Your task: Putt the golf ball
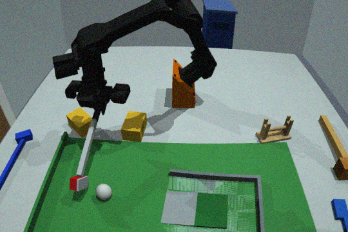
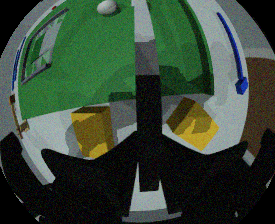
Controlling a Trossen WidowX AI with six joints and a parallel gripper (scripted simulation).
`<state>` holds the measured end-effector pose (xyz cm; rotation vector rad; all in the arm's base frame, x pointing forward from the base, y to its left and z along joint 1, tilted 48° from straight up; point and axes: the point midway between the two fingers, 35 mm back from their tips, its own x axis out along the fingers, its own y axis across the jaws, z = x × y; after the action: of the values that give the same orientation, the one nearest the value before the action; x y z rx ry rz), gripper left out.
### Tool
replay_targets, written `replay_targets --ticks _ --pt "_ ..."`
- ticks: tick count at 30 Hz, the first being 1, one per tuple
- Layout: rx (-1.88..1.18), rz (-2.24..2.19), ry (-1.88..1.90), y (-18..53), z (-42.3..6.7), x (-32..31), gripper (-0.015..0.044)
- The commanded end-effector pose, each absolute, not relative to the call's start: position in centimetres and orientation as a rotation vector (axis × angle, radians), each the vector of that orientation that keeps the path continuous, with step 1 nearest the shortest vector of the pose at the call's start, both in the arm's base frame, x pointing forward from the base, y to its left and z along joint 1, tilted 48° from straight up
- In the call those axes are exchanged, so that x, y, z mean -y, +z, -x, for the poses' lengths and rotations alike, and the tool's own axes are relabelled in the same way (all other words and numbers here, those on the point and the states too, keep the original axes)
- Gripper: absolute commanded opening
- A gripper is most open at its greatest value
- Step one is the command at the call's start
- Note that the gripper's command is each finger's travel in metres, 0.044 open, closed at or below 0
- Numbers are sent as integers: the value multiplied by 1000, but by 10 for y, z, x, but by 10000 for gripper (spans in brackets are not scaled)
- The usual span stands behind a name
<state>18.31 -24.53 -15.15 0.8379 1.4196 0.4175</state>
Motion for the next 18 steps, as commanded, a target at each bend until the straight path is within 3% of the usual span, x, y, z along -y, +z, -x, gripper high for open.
replay_targets --ticks 1,18 --pt "-1411 -844 413 -156 -186 240 0" --pt "-1420 -838 419 -161 -185 235 0"
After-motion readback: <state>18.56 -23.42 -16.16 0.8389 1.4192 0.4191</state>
